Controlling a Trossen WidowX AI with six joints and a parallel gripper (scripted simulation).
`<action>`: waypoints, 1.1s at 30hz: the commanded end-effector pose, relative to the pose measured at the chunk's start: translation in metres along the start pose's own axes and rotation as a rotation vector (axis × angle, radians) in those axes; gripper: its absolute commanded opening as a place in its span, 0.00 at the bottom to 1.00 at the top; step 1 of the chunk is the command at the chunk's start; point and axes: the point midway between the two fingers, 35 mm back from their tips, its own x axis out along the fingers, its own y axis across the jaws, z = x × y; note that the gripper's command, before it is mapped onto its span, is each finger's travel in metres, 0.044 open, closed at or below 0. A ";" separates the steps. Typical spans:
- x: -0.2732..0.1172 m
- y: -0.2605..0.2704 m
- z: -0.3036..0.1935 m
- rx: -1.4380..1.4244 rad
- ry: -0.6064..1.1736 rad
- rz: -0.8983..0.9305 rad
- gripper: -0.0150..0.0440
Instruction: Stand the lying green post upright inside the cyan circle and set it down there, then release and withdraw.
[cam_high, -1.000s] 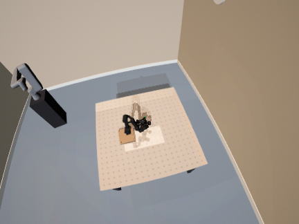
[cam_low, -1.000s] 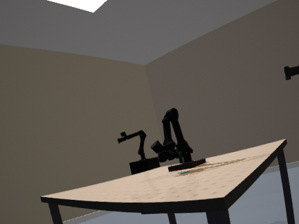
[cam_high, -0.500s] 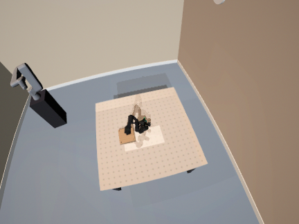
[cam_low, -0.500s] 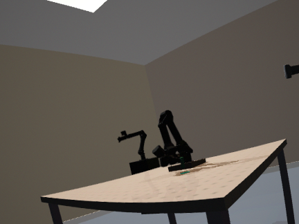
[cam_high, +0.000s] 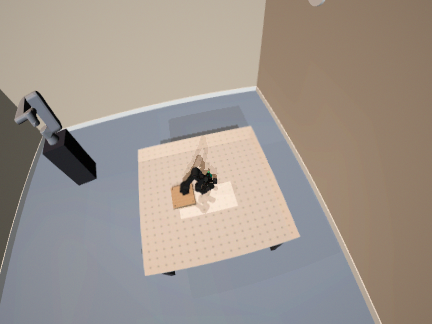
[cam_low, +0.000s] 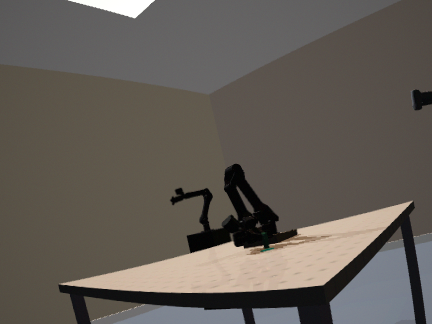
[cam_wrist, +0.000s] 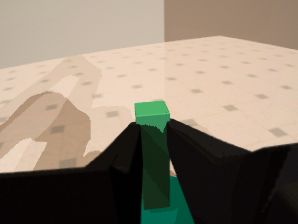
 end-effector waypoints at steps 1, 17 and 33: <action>0.001 0.000 -0.005 0.000 0.000 0.000 0.29; 0.001 0.000 -0.005 0.000 0.000 0.000 0.56; 0.000 -0.005 0.012 -0.001 0.000 0.000 0.93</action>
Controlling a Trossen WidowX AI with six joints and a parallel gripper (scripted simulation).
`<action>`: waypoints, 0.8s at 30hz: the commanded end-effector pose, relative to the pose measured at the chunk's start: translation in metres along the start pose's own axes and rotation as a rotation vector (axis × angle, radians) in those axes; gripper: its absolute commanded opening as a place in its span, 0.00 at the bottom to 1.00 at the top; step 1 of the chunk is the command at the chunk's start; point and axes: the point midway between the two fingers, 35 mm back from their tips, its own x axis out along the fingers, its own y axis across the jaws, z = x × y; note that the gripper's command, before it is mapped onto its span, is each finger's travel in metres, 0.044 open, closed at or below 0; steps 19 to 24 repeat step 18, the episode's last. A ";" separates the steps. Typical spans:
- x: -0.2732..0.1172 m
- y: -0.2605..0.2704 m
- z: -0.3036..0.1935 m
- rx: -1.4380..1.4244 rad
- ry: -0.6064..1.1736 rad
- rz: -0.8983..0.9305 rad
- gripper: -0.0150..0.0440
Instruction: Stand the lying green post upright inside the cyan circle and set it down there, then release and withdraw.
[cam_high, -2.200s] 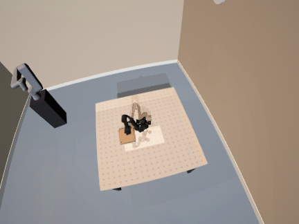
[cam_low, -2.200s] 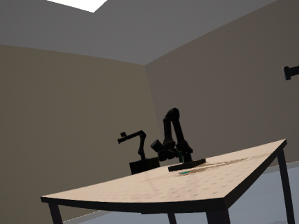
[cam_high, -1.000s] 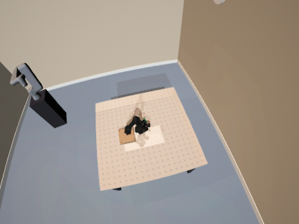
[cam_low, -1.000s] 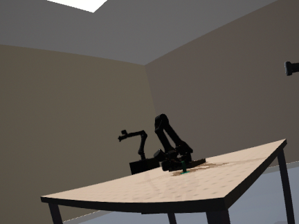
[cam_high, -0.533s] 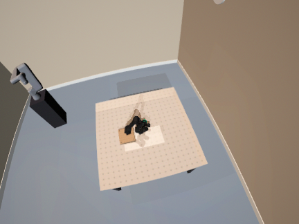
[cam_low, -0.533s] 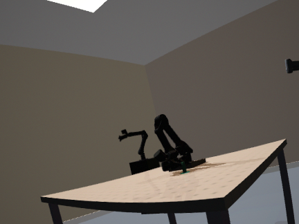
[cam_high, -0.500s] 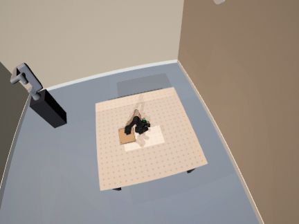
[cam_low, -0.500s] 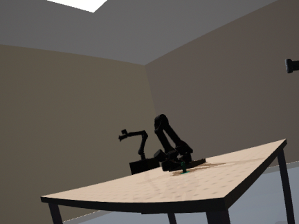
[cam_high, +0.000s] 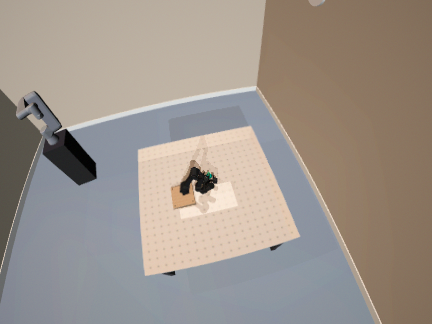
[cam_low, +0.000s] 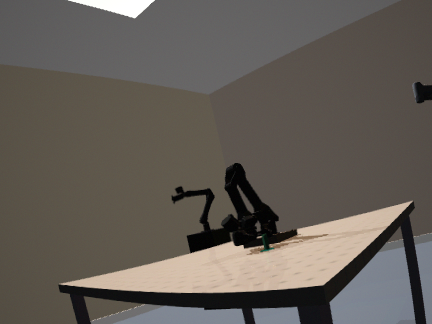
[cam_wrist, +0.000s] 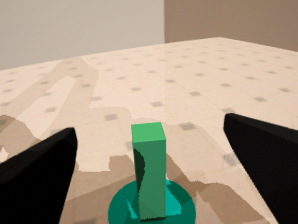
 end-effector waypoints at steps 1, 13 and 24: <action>0.000 -0.003 0.011 0.001 0.000 -0.001 0.93; -0.004 -0.006 0.050 -0.001 -0.001 0.000 0.93; -0.006 -0.003 0.066 -0.001 -0.001 0.000 0.93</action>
